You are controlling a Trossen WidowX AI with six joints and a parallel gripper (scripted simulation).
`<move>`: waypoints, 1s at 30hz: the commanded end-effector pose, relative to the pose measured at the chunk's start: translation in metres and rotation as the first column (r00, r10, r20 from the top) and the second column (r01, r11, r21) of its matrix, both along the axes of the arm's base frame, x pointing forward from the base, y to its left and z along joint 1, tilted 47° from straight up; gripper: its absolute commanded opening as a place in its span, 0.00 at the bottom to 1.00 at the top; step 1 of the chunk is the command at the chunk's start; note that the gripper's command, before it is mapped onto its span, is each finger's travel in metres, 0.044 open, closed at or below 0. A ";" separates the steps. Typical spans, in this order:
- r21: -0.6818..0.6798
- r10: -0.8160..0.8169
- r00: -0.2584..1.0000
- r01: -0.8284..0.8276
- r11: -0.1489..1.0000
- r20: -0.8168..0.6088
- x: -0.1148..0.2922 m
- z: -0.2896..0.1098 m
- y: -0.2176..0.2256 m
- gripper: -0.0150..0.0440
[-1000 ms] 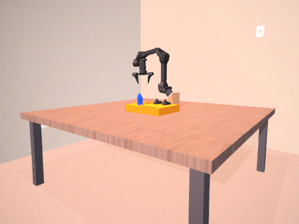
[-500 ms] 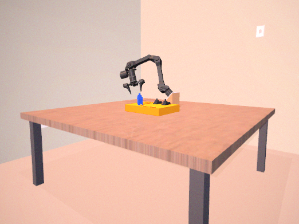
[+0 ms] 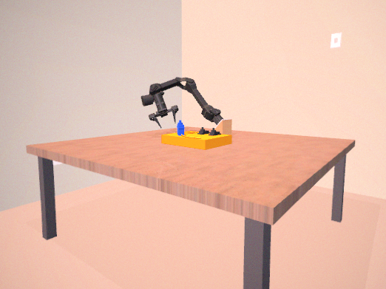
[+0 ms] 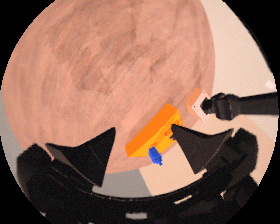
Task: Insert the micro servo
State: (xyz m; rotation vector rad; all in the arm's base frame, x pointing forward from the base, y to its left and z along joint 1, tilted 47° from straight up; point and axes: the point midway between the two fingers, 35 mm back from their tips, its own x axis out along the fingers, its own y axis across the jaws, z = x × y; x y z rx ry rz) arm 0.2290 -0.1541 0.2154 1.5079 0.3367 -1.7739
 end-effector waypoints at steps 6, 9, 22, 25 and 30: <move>-0.116 0.055 0.993 -0.066 0.991 -0.100 0.071 -0.046 0.071 1.00; -0.170 0.070 0.992 -0.088 0.981 -0.109 0.085 -0.061 0.098 1.00; -0.402 0.120 0.991 -0.133 0.906 -0.057 0.105 -0.116 0.200 1.00; -0.402 0.120 0.991 -0.133 0.906 -0.057 0.105 -0.116 0.200 1.00; -0.402 0.120 0.991 -0.133 0.906 -0.057 0.105 -0.120 0.196 1.00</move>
